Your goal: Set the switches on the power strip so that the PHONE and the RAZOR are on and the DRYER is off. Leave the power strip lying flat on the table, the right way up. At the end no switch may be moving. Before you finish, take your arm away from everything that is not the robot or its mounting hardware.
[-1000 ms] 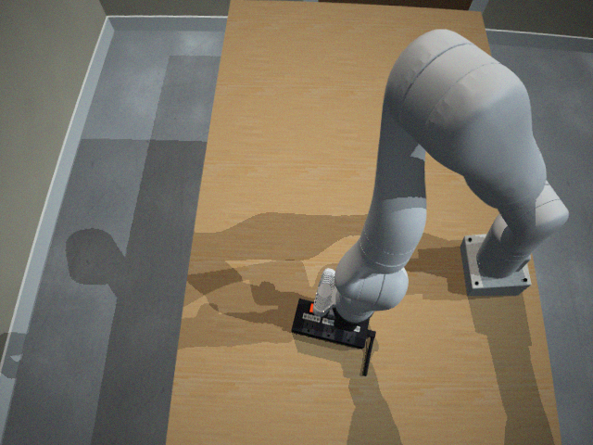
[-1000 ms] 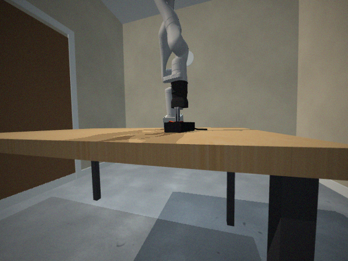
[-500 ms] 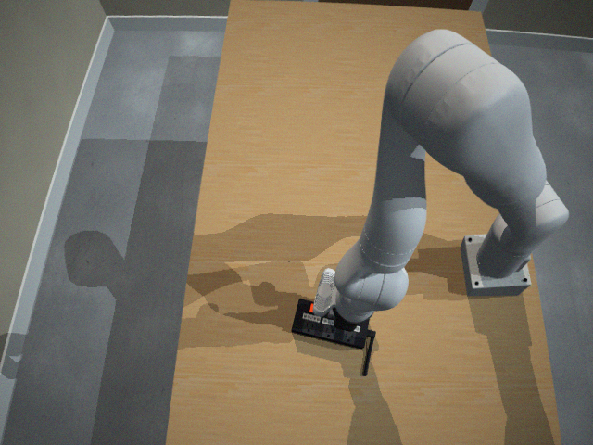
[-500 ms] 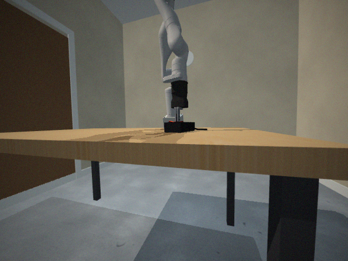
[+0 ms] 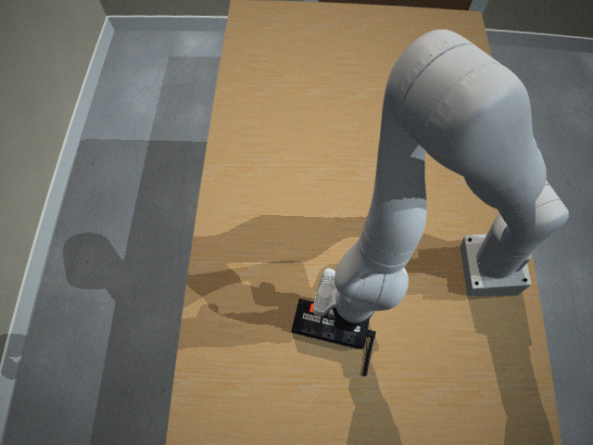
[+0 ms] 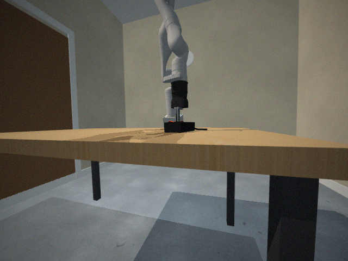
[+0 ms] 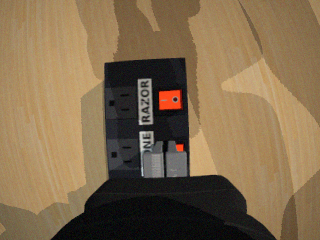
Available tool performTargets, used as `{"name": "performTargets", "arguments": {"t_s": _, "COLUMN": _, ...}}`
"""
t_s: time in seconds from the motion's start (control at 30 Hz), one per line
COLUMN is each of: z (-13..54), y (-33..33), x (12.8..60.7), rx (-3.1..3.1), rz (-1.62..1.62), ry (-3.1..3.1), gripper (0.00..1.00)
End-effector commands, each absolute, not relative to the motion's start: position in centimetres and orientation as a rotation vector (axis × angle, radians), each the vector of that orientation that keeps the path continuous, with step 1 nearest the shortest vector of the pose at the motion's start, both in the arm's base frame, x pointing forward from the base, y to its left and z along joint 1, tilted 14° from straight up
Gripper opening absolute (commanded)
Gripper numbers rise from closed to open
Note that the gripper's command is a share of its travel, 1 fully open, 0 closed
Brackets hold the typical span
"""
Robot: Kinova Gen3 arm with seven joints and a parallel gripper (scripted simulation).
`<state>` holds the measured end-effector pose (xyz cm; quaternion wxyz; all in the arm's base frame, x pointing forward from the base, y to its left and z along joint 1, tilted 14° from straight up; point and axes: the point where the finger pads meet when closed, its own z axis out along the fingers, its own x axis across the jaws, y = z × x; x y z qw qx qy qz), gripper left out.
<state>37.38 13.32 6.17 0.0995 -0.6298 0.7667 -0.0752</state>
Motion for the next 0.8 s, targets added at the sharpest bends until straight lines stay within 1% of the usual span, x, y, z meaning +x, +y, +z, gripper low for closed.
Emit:
{"name": "performTargets", "arguments": {"t_s": 0.0, "z": 6.0, "y": 13.4, "x": 37.4, "rx": -1.864, "rz": -0.22, "ry": 2.268, "gripper": 0.0}}
{"name": "performTargets", "arguments": {"t_s": 0.5, "z": 6.1, "y": 13.4, "x": 37.3, "rx": -1.864, "rz": -0.22, "ry": 2.268, "gripper": 0.0}}
{"name": "performTargets", "arguments": {"t_s": 0.77, "z": 7.6, "y": 13.3, "x": 37.0, "rx": -1.864, "rz": -0.22, "ry": 2.268, "gripper": 0.0}}
